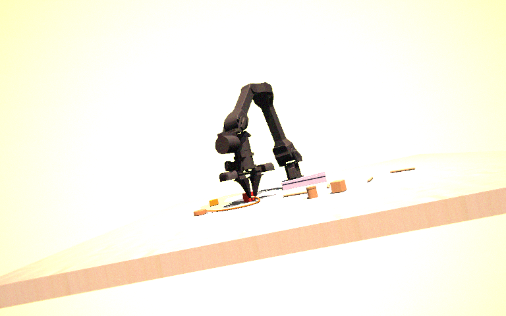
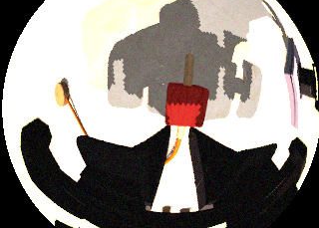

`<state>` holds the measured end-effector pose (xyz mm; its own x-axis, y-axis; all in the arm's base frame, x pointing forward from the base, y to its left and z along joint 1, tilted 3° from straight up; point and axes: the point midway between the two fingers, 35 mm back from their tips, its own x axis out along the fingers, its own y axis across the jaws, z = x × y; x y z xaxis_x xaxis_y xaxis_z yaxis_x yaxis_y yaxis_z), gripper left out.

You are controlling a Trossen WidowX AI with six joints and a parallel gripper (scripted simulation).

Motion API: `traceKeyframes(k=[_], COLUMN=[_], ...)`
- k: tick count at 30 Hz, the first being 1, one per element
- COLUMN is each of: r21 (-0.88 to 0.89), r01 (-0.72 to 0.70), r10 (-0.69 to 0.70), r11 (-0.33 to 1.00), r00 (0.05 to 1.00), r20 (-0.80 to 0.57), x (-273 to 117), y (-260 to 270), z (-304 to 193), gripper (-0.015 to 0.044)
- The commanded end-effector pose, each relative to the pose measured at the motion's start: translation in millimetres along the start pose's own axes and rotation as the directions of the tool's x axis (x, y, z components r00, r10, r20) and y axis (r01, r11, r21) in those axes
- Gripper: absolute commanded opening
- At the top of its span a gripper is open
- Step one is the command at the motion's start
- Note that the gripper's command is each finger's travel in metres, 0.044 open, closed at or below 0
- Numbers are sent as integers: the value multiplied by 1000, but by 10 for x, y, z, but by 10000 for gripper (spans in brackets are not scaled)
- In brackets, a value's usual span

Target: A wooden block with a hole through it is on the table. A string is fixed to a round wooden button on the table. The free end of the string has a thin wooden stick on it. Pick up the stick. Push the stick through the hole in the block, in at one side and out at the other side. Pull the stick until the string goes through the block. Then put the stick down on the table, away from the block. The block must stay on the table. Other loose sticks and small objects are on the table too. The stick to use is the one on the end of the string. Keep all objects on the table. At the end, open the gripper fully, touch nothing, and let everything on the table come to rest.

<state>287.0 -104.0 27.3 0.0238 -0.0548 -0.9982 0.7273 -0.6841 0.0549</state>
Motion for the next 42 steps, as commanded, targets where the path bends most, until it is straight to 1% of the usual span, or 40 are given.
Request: traceKeyframes(k=[1,3,6,8,15,17,20,22,25,28,30,32,35,38,42], r21=[1,1,0,0,-19,-141,-408,-571,-775,-919,-976,-999,-972,-918,-803], r01=[0,0,0,0,-17,-18,-16,-14,-10,-3,1,5,10,12,14], r10=[0,0,0,0,17,17,16,15,14,13,12,12,10,10,8], r11=[1000,1000,1000,1000,1000,990,913,821,632,394,217,32,-233,-396,-595], r00=[1000,1000,1000,1000,1000,1000,1000,1000,1000,1000,1000,1000,1000,1000,1000], r20=[0,0,0,0,-9,-7,-5,-3,-1,2,3,5,8,9,11], x=[1,-99,-565,-776,-791,-791,-791,-790,-790,-789,-789,-788,-787,-787,-786], y=[1,14,23,3,37,38,38,38,37,35,34,32,28,24,20], z=[-4,-11,-22,-15,-22,0,51,85,136,187,220,254,303,338,379], gripper=[121,121,121,121,121,121,121,121,121,121,121,121,121,121,121])
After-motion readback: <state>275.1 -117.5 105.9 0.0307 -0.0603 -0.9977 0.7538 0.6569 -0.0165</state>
